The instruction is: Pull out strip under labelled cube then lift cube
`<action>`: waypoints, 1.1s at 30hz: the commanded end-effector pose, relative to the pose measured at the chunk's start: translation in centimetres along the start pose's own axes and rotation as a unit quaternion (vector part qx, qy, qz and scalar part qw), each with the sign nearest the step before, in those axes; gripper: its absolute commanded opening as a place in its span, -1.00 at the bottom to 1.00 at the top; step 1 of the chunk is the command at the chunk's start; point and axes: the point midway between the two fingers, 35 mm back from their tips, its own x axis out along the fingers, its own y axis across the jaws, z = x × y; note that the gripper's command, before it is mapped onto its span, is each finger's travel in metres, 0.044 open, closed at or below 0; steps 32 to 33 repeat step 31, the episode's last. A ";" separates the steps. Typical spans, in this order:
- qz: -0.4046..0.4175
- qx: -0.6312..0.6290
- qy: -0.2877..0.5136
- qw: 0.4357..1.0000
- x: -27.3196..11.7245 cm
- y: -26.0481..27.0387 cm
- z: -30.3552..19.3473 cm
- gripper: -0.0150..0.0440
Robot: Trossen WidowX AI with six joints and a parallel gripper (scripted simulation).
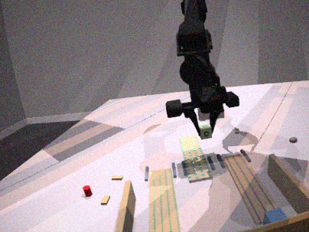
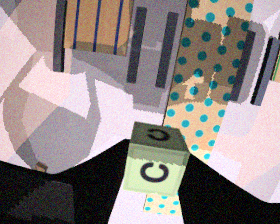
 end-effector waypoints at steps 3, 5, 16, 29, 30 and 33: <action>-0.002 0.002 -0.003 1.000 -2.1 0.0 -0.2 -0.49; -0.002 0.002 -0.003 1.000 -3.2 0.0 -0.2 -0.49; -0.002 0.002 -0.003 1.000 -3.6 0.0 -0.2 -0.49; -0.002 0.002 -0.003 1.000 -3.6 0.0 -0.2 -0.49; -0.002 0.002 -0.003 1.000 -3.6 0.0 -0.2 -0.49; -0.002 0.002 -0.003 1.000 -3.6 0.0 -0.2 -0.49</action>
